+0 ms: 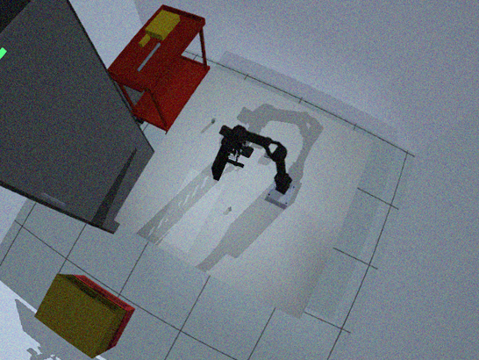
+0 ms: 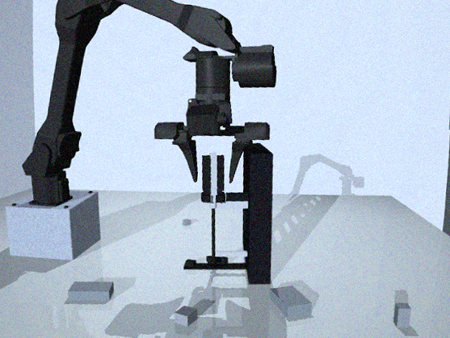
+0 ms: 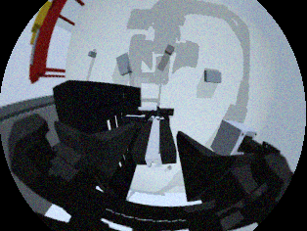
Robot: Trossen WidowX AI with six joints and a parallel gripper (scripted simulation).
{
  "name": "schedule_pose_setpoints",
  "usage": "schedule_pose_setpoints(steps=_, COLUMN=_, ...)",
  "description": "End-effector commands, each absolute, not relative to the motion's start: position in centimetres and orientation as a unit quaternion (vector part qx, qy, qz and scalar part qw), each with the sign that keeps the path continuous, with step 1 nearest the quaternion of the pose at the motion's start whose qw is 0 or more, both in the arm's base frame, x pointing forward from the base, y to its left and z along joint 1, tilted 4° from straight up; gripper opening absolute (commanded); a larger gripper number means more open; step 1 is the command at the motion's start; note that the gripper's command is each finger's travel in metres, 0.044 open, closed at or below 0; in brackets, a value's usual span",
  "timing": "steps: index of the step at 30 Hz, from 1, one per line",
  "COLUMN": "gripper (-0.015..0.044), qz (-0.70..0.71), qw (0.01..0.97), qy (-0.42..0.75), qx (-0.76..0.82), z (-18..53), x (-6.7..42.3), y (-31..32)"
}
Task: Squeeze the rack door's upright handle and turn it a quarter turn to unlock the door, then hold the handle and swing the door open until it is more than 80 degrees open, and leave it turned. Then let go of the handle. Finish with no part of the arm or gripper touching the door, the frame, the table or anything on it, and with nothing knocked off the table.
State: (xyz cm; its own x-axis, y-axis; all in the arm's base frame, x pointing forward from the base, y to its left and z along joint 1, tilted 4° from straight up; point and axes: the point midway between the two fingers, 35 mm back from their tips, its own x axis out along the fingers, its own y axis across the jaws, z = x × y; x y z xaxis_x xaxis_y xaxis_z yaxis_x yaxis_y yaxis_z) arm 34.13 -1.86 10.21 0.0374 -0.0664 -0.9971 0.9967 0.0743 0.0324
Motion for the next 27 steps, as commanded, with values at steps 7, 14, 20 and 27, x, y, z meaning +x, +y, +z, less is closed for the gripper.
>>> schedule_pose_setpoints(steps=7, gripper=0.0286, qz=-0.348, qw=0.644, qy=0.600, qx=0.322, z=10.18, x=34.12, y=-1.80)
schedule_pose_setpoints(steps=14, gripper=0.0286, qz=-0.239, qw=0.690, qy=0.651, qx=0.206, z=10.18, x=34.13, y=-1.80)
schedule_pose_setpoints(steps=20, gripper=0.0286, qz=-0.140, qw=0.713, qy=0.679, qx=0.101, z=10.18, x=34.13, y=-1.80)
schedule_pose_setpoints(steps=27, gripper=0.0286, qz=-0.021, qw=0.720, qy=0.693, qx=-0.023, z=10.18, x=34.13, y=-1.80)
